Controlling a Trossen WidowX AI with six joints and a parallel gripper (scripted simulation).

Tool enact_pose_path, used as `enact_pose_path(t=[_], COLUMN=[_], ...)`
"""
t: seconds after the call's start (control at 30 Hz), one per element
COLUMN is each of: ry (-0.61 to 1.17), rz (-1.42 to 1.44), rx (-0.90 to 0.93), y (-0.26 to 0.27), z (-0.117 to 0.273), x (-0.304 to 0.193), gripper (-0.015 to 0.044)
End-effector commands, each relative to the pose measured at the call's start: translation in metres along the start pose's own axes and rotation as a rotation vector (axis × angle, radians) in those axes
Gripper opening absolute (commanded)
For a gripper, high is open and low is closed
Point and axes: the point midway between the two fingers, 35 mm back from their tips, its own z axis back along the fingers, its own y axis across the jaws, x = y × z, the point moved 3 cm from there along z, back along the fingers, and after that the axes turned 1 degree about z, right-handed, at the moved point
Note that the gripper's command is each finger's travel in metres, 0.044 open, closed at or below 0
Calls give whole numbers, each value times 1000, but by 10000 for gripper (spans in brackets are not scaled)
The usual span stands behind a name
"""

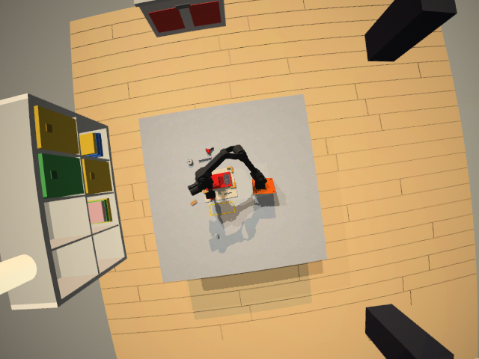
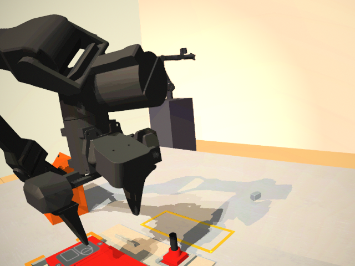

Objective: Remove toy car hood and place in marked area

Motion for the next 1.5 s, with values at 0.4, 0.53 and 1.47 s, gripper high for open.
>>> enact_pose_path(t=[0.4, 0.53, 1.47], ry=[38, 38, 38], rz=[-9, -9, -9], rx=[-46, -46, -46], y=[-9, -9, -10], z=[-11, -13, -31], x=[-3, -3, -3], gripper=[440, 440, 440])
